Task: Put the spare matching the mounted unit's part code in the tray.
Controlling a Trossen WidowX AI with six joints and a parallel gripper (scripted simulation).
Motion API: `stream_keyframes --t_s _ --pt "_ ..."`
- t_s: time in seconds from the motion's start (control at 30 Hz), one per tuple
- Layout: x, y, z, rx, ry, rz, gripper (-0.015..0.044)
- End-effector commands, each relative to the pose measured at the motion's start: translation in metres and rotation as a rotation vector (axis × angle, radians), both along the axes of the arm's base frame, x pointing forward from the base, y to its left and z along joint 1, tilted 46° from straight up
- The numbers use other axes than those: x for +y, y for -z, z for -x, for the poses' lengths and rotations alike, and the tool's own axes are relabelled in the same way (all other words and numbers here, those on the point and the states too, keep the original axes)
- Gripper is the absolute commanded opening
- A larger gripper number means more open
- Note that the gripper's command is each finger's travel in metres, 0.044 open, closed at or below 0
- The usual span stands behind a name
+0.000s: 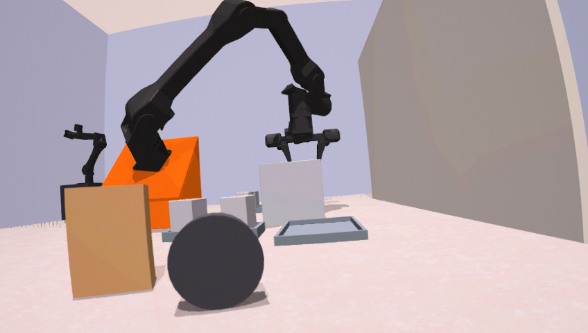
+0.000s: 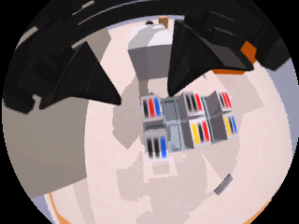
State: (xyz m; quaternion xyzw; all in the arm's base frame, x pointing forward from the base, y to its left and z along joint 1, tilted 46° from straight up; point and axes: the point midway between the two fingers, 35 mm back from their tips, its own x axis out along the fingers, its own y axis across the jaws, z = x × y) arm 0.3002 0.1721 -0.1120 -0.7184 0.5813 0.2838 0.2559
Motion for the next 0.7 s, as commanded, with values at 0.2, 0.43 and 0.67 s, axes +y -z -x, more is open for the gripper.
stream_keyframes --t_s 0.2,0.43,0.67 --pt "-0.013 0.012 -0.002 0.006 -0.003 0.007 0.03" --pt "-0.021 0.02 -0.004 0.006 -0.003 0.008 0.03" --pt "-0.029 0.029 -0.006 0.005 -0.003 0.008 0.03"
